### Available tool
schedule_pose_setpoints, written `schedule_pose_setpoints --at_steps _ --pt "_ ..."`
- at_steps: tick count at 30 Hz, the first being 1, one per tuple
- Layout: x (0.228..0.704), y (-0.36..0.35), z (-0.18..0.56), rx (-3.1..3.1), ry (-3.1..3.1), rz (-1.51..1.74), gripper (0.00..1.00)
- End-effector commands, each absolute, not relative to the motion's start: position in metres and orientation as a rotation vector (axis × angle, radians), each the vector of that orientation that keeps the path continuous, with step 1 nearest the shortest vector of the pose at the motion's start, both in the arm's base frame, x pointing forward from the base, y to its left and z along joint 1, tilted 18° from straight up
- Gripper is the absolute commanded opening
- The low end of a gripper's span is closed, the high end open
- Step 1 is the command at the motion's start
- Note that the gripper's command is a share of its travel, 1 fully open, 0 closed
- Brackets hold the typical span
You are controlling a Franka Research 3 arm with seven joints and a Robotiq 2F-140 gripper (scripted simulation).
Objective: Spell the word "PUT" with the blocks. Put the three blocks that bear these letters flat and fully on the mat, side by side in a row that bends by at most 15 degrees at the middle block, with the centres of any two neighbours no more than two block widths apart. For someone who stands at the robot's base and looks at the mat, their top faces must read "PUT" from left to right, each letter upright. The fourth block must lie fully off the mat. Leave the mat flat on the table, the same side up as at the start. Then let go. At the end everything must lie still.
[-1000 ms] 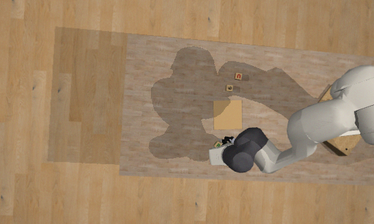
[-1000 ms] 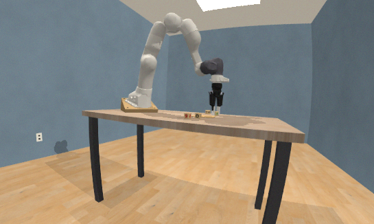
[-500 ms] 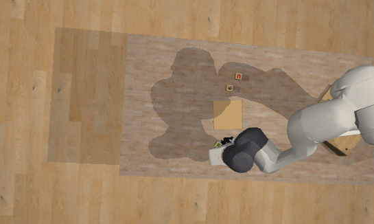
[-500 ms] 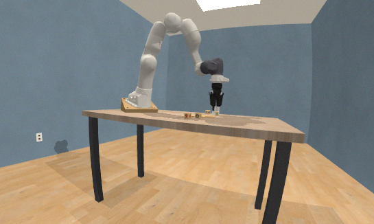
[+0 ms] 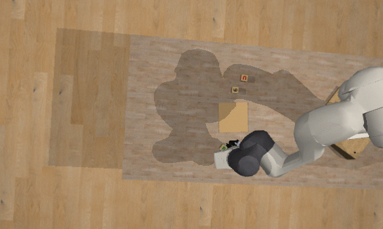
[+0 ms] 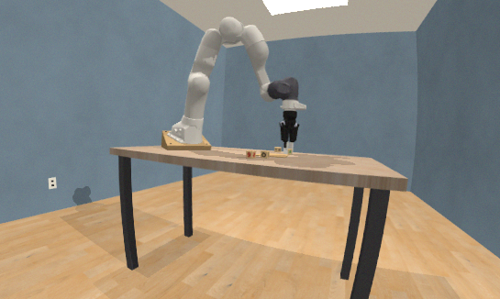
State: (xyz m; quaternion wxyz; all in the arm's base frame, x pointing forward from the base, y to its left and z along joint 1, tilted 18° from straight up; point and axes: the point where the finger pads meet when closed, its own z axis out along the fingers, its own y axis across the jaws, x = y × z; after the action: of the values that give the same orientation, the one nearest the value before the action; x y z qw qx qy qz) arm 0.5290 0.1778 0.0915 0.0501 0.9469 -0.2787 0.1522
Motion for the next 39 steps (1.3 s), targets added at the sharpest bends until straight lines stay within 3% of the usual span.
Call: schedule_pose_setpoints --at_steps 1,24,39 --pt "0.53 0.178 0.092 2.886 -0.851 0.465 0.16" --pt "0.528 0.18 0.101 2.886 -0.851 0.465 0.16" --pt "0.505 0.196 0.185 2.886 -0.851 0.465 0.16"
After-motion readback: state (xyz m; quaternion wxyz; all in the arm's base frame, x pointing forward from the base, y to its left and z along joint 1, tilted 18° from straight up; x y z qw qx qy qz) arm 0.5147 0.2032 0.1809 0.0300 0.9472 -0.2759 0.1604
